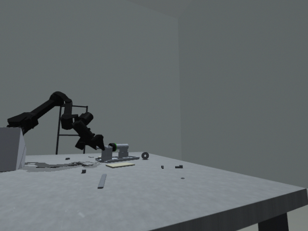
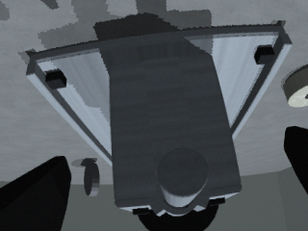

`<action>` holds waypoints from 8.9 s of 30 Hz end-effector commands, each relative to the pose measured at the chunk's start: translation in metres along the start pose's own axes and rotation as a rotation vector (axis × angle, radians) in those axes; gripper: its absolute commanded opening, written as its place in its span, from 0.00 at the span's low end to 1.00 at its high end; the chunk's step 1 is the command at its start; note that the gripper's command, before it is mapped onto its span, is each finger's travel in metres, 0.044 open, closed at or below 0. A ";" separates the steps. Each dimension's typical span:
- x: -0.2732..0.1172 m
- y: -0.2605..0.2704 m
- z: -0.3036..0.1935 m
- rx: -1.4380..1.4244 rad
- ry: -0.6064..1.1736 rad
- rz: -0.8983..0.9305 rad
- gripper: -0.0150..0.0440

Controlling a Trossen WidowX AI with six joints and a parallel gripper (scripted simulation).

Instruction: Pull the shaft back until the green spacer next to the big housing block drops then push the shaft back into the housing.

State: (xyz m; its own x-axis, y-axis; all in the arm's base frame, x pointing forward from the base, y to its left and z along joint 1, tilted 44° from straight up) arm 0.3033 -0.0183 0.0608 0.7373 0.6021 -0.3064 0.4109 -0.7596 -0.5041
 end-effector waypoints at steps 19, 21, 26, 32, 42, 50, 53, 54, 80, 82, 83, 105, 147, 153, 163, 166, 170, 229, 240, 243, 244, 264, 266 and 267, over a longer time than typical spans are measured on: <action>0.008 0.000 0.000 0.003 0.002 0.002 1.00; 0.011 0.000 0.000 0.003 0.002 0.002 1.00; 0.018 0.000 0.000 0.004 0.002 0.002 1.00; 0.018 0.000 0.000 0.004 0.002 0.002 1.00; 0.018 0.000 0.000 0.004 0.002 0.002 1.00; 0.018 0.000 0.000 0.004 0.002 0.002 1.00; 0.018 0.000 0.000 0.000 0.001 0.000 0.96; 0.018 0.000 0.000 0.000 0.001 0.000 0.91; 0.015 0.000 0.003 0.004 0.002 0.002 0.25; 0.015 -0.001 0.003 0.004 0.002 0.002 0.25; 0.014 -0.001 0.004 0.004 0.002 0.002 0.25; 0.009 -0.002 0.009 0.004 0.002 0.002 0.25; 0.006 -0.002 0.012 0.004 0.001 0.002 0.25; 0.006 -0.002 0.012 0.004 0.001 0.002 0.25; 0.005 -0.002 0.013 0.004 0.001 0.002 0.25; 0.005 -0.002 0.013 0.004 0.001 0.002 0.25; 0.005 -0.002 0.013 0.004 0.001 0.002 0.25; 0.001 -0.003 0.017 0.004 0.001 0.002 0.25; 0.000 -0.003 0.018 0.004 0.001 0.002 0.25; 0.000 -0.003 0.018 0.004 0.001 0.002 0.25; 0.000 -0.003 0.018 0.004 0.001 0.002 0.25; -0.002 -0.003 0.020 0.004 0.001 0.002 0.25; -0.002 -0.003 0.020 0.004 0.001 0.002 0.25; -0.002 -0.003 0.020 0.004 0.001 0.002 0.25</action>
State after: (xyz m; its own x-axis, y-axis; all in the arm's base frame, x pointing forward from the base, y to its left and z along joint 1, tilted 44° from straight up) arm 0.2909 -0.0119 0.0475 0.7397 0.5992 -0.3062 0.4043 -0.7594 -0.5097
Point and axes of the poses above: the point midway between the two fingers, 35 mm back from their tips, its own x axis out along the fingers, its own y axis across the jaws, z = x × y, the point moved 10 cm from there along -x, back along the fingers, and after that the axes turned 10 degrees about -x, right-handed, at the moved point
